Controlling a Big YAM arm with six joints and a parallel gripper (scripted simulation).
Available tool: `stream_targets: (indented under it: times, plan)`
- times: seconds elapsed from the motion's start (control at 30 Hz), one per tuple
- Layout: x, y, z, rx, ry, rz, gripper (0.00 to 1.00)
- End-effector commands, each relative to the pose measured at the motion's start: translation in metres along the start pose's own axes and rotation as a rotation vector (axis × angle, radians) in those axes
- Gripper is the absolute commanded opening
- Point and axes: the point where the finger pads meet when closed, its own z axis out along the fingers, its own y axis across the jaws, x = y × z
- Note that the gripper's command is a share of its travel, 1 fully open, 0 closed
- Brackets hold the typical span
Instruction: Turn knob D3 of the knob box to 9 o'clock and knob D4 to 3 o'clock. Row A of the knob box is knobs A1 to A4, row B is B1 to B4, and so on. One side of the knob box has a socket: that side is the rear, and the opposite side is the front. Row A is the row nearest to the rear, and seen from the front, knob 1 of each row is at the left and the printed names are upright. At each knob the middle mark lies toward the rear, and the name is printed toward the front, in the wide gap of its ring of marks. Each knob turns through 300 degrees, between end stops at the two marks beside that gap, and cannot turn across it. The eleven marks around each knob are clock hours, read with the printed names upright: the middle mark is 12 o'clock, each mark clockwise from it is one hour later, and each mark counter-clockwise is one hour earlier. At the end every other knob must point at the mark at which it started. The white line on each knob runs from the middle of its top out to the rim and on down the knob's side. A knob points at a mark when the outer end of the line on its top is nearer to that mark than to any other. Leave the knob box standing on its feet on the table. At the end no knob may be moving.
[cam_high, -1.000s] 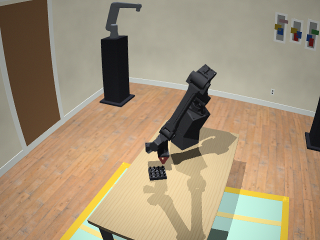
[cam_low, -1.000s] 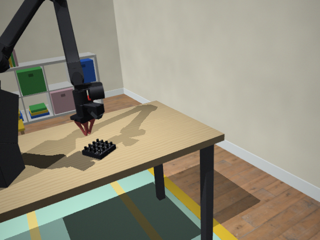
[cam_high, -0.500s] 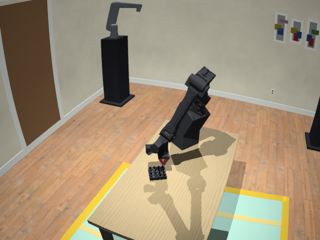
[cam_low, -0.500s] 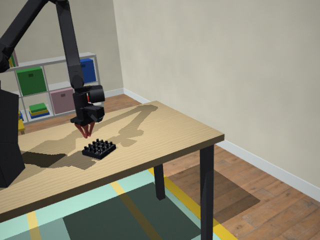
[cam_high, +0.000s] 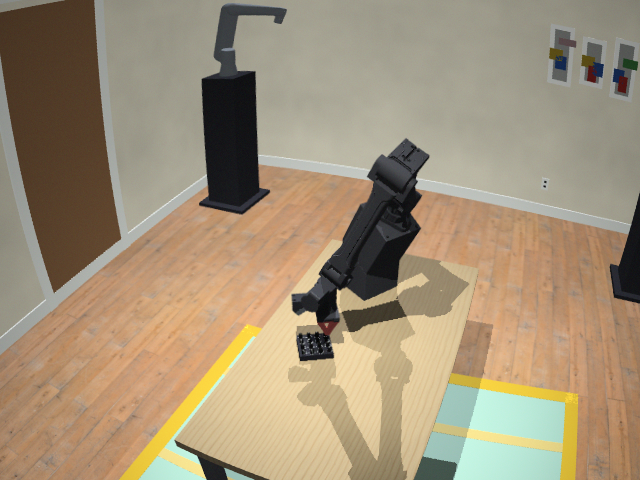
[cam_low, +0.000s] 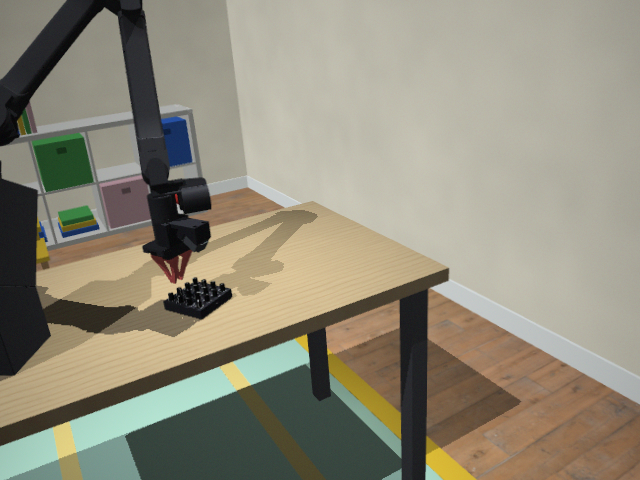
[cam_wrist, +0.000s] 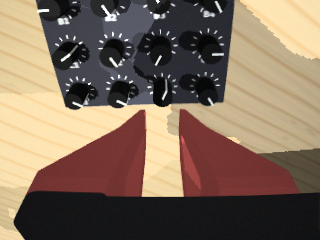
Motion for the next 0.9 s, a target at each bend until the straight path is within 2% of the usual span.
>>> stream_targets:
  times: [0.0, 0.13, 0.23, 0.47, 0.57, 0.87]
  plan:
    - [-0.0073, 0.001, 0.0041, -0.008, -0.015, 0.019, 0.19]
    - [-0.0022, 0.0034, 0.0103, -0.005, -0.008, 0.006, 0.19]
    - [-0.0089, 0.0046, 0.0073, -0.015, -0.02, 0.016, 0.19]
    - [-0.0032, 0.0013, 0.0137, -0.003, -0.008, 0.013, 0.19]
    - [-0.0063, 0.0053, 0.0102, -0.014, -0.017, 0.011, 0.19]
    - [-0.0052, 0.0034, 0.0112, -0.008, -0.012, 0.013, 0.19]
